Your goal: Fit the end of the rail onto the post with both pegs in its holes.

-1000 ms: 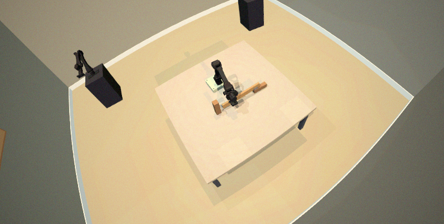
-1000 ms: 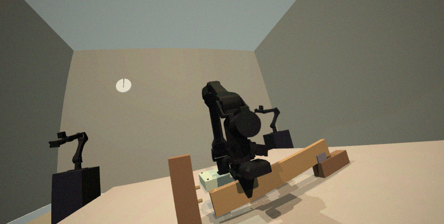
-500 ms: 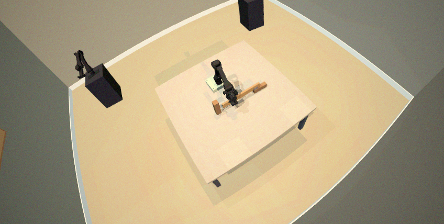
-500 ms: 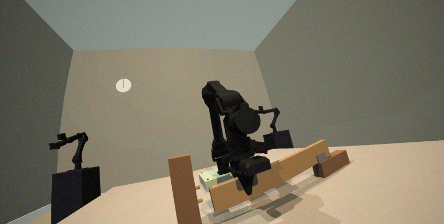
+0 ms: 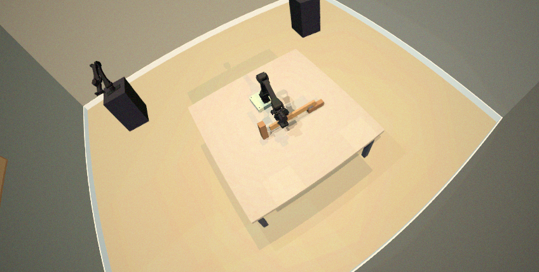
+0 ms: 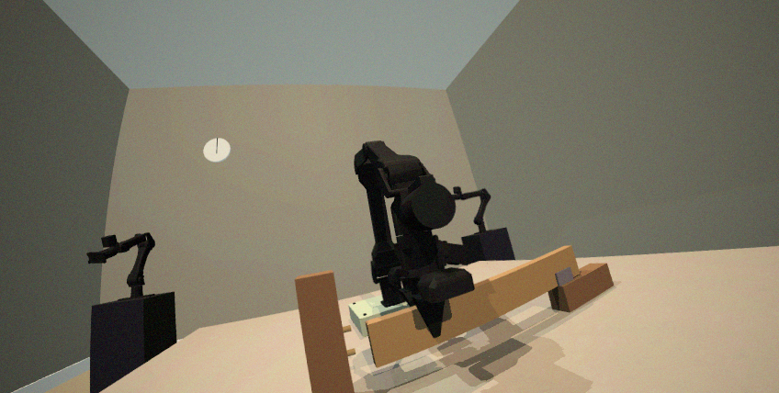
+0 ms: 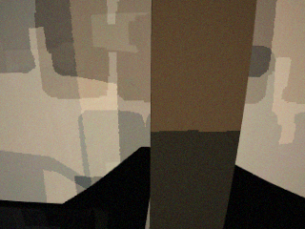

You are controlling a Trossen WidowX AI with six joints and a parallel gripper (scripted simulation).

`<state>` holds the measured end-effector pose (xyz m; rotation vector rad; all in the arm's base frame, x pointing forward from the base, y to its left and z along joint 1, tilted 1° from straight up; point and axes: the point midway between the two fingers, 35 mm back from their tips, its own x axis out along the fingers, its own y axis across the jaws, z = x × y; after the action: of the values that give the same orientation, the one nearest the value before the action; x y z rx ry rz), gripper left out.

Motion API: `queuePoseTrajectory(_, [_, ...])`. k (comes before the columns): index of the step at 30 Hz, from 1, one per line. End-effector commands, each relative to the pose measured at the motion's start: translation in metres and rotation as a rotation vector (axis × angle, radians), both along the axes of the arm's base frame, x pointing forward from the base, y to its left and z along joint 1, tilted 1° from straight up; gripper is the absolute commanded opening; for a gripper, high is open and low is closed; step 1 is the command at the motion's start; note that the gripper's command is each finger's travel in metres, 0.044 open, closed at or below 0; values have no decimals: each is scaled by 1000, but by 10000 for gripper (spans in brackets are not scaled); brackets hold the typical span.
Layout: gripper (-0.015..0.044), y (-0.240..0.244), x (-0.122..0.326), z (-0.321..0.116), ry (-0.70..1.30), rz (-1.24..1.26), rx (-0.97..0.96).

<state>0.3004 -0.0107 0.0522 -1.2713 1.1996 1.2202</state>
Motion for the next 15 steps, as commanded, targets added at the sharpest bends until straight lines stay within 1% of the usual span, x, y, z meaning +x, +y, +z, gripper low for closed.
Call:
queuePoseTrajectory(1, [0, 1, 3, 7, -15, -2, 6])
queuePoseTrajectory(15, [0, 1, 2, 14, -15, -2, 6])
